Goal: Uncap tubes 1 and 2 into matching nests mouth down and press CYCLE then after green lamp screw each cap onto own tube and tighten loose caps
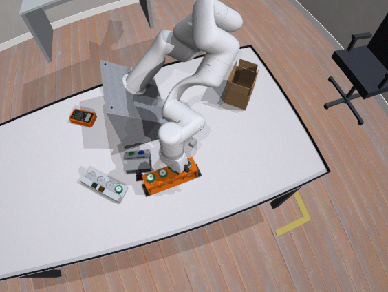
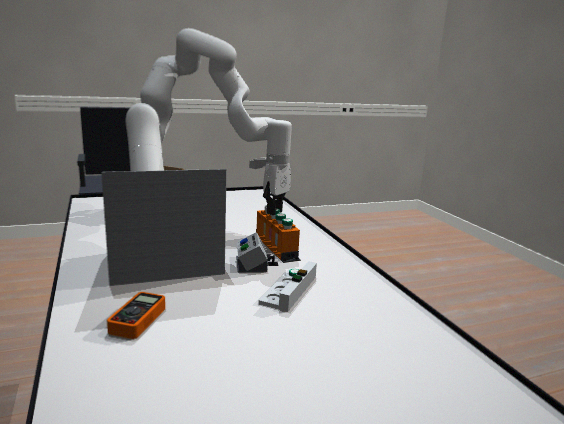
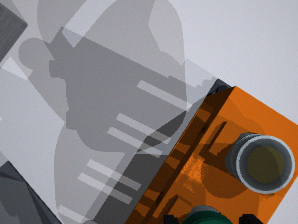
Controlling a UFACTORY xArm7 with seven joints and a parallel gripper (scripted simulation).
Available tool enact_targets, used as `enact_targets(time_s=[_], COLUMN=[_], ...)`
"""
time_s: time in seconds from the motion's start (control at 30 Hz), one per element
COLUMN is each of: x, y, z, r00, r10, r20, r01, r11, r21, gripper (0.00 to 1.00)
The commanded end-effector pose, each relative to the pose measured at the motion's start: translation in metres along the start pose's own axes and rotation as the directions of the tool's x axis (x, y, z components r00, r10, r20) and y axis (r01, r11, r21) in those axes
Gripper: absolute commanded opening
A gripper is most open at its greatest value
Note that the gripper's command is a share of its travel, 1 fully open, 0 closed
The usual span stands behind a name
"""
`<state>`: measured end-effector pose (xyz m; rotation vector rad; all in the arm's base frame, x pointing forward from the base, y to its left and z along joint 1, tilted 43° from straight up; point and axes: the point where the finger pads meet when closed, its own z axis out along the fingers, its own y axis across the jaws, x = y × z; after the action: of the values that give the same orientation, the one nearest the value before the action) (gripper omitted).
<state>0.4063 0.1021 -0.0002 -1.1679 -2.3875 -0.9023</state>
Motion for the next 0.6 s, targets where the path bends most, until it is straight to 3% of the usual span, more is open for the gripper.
enact_targets(time_s=[0.0, 0.2, 0.23, 0.57], x=[-0.0019, -0.0019, -0.0019, -0.0019], y=[0.0002, 0.0002, 0.0002, 0.0002], z=[-0.0017, -0.0017, -0.0017, -0.0017], r00=[0.979, 0.979, 0.979, 0.979], r10=[-0.203, -0.203, -0.203, -0.203], r20=[0.008, 0.008, 0.008, 0.008], r01=[0.203, 0.203, 0.203, 0.203], r11=[0.979, 0.979, 0.979, 0.979], r21=[-0.023, -0.023, -0.023, -0.023], gripper=[0.00, 0.00, 0.46, 0.46])
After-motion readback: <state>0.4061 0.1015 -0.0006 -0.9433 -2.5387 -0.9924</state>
